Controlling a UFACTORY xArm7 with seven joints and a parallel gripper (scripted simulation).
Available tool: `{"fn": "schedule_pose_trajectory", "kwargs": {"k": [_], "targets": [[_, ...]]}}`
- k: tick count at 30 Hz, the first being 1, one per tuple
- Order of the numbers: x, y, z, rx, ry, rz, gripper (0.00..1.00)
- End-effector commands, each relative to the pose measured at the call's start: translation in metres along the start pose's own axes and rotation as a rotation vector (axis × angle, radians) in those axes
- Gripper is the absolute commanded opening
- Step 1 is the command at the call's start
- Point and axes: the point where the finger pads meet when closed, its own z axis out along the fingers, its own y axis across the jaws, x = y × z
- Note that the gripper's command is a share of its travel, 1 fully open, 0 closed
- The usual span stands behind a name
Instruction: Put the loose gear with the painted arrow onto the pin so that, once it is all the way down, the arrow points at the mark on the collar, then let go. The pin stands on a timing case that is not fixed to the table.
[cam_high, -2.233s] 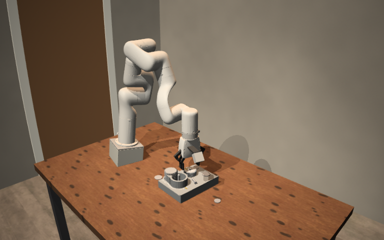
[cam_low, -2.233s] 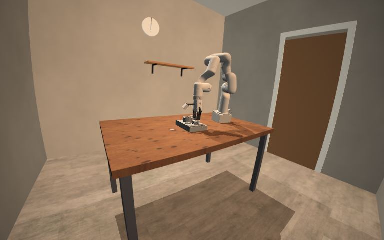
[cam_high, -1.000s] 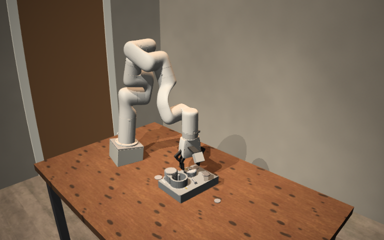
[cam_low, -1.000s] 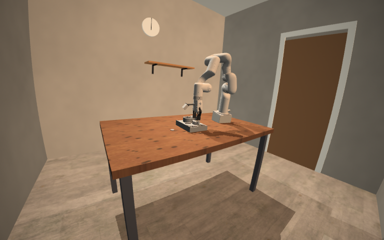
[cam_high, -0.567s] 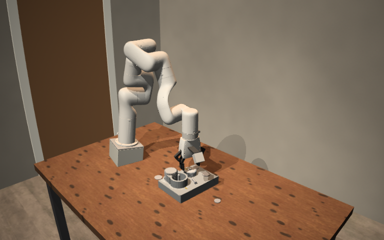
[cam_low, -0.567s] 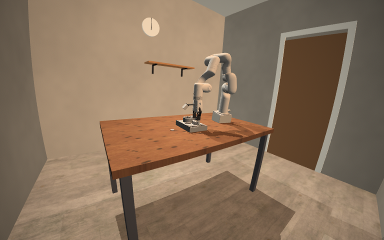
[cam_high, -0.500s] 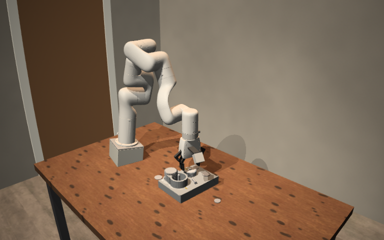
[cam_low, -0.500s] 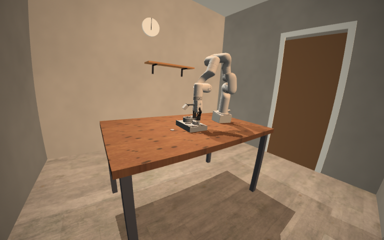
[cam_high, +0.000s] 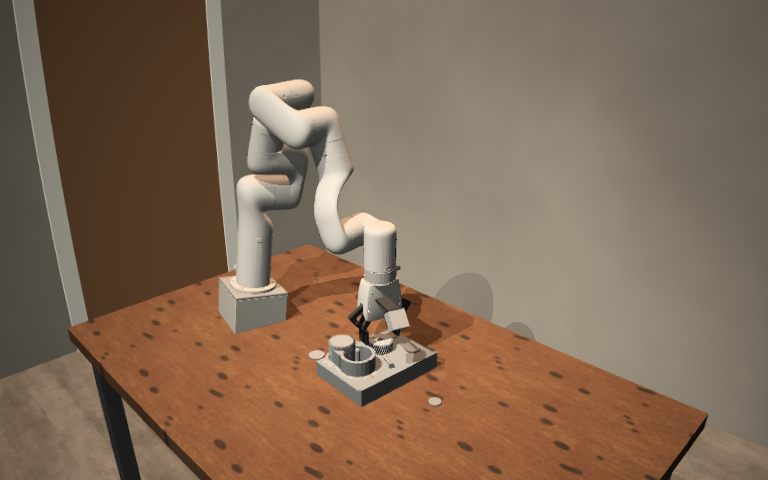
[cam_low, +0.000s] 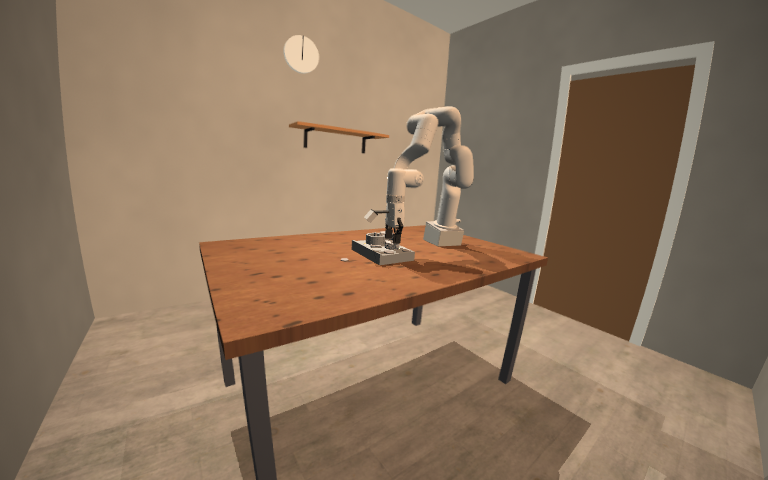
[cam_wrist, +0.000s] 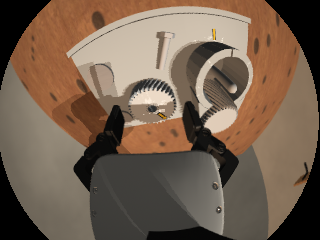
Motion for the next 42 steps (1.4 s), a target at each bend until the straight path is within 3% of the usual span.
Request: {"fn": "schedule_pose_trajectory", "kwargs": {"k": [1,22,42], "targets": [[0.001,0.0,0.003,0.001,0.003,0.0,0.93],[0.001,0.0,0.022,0.001,0.003,0.0,0.93],[0.001,0.0,0.025,0.001,0.003,0.0,0.93]]}}
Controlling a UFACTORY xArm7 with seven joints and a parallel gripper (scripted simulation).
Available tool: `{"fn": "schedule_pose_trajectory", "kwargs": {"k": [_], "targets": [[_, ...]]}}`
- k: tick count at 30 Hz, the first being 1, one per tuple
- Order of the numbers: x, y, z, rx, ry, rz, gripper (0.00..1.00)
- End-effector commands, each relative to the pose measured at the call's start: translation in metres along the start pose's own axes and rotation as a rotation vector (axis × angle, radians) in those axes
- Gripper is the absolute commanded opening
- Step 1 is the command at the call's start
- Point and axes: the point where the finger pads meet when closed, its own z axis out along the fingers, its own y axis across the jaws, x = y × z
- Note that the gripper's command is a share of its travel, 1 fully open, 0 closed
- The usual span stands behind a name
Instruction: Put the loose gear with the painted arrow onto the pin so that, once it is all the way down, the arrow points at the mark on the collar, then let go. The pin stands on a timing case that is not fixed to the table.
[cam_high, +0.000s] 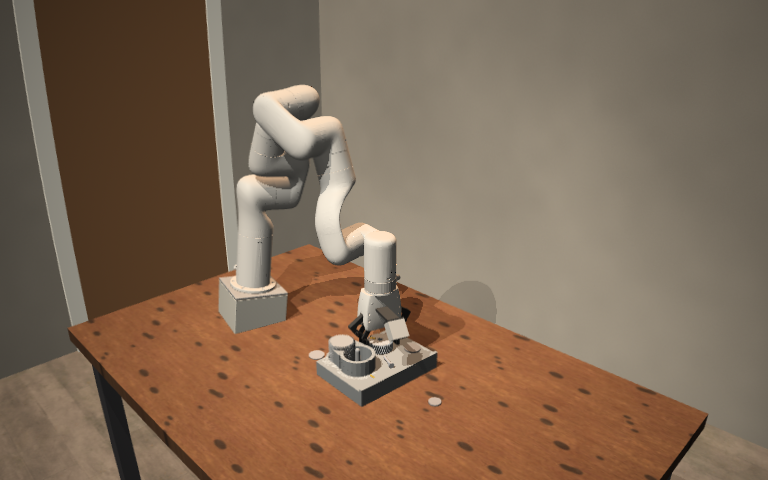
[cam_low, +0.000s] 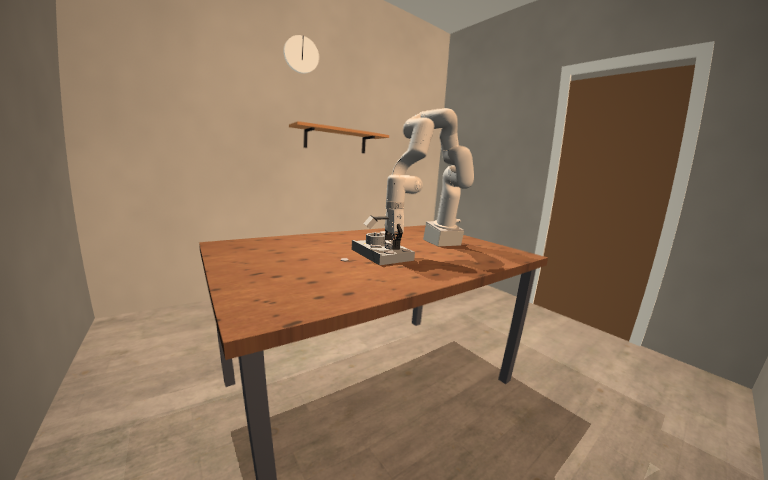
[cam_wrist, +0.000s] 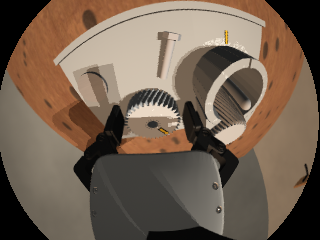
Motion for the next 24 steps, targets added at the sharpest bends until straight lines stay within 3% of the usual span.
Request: {"fn": "schedule_pose_trajectory", "kwargs": {"k": [1,6,7,24], "targets": [[0.0015,-0.0004,-0.0011,0.001,0.004,0.0,0.93],[0.0015,-0.0004,-0.0011,0.001,0.004,0.0,0.93],[0.0015,-0.0004,-0.0011,0.001,0.004,0.0,0.0],[0.0015,-0.0004,-0.0011,0.001,0.004,0.0,0.0]]}}
